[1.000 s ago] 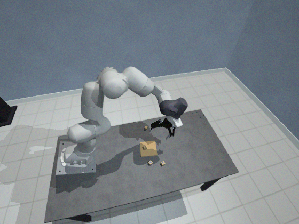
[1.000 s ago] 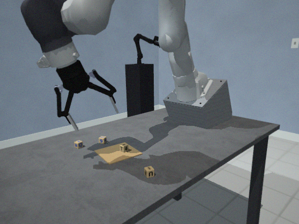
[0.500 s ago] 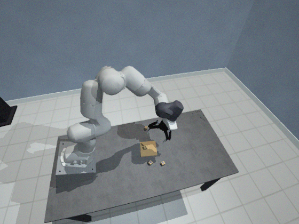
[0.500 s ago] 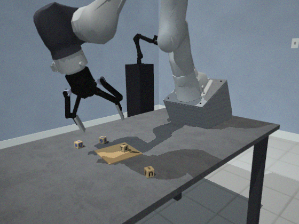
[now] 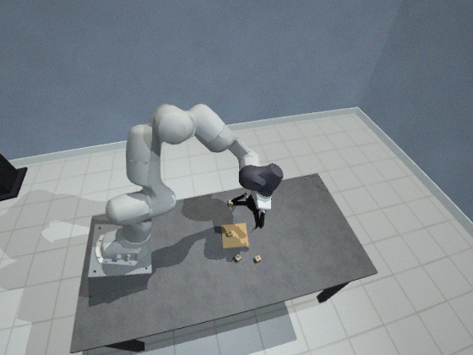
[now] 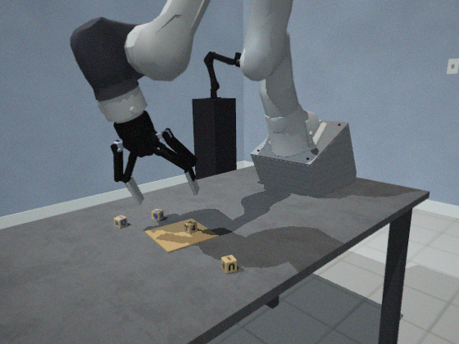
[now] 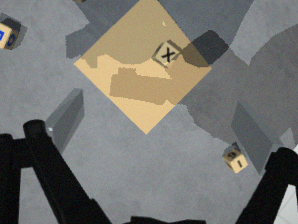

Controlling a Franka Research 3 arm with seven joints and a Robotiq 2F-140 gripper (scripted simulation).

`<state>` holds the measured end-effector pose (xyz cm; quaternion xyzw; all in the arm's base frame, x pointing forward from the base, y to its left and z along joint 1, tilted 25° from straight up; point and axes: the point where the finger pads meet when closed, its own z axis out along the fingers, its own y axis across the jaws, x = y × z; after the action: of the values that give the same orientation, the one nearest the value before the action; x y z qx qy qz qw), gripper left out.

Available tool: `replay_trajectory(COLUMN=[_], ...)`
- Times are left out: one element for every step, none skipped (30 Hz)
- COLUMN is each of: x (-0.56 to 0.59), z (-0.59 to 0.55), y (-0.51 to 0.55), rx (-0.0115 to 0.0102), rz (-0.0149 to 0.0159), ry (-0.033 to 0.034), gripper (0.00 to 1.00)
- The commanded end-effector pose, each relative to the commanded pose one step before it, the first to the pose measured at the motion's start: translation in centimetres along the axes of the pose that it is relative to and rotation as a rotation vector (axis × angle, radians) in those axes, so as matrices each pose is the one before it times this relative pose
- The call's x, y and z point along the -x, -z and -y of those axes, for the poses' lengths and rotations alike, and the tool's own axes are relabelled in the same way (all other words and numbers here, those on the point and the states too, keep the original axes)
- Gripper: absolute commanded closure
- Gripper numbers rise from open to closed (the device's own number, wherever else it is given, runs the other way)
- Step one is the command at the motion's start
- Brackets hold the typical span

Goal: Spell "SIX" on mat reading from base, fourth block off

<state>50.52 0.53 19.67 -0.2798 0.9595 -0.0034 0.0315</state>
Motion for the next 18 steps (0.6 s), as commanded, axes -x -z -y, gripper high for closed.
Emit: replay_trajectory(x=[-0.005, -0.125, 0.0, 0.0, -0.332, -0.13, -0.141, -0.141, -0.14, -0.144, -0.146, -0.145, -0.145, -0.152, -0.154, -0.152, -0.154, -0.156], z=[-0.097, -0.044, 0.0, 0.0, -0.108, -0.036, -0.036, -0.033, -0.03, -0.028, -0.025, -0.022, -0.02, -0.018, -0.015, -0.012, -0.009, -0.006], y=[-0.587, -0.185, 0.0, 0.0, -0.475, -0.179, -0.191, -0.187, -0.182, -0.184, -0.183, -0.18, -0.176, -0.182, -0.182, -0.177, -0.177, -0.176], rx=[-0.00379, -0.00047, 0.0, 0.0, -0.00121, -0.00045, -0.00048, -0.00047, -0.00046, -0.00047, -0.00046, -0.00045, -0.00044, -0.00046, -0.00046, -0.00044, -0.00044, -0.00044], rz=[0.01565, 0.00053, 0.0, 0.0, 0.00141, 0.00054, 0.00058, 0.00058, 0.00057, 0.00059, 0.00059, 0.00059, 0.00059, 0.00061, 0.00062, 0.00061, 0.00062, 0.00063], ry=[-0.13839, -0.01738, 0.0, 0.0, -0.04505, -0.01706, -0.01829, -0.018, -0.0176, -0.01791, -0.0179, -0.01763, -0.01738, -0.01801, -0.0181, -0.0177, -0.01776, -0.01775], gripper=[0.0, 0.0, 0.0, 0.0, 0.0, 0.0, 0.0, 0.0, 0.0, 0.0, 0.0, 0.0, 0.0, 0.0, 0.0, 0.0, 0.0, 0.0])
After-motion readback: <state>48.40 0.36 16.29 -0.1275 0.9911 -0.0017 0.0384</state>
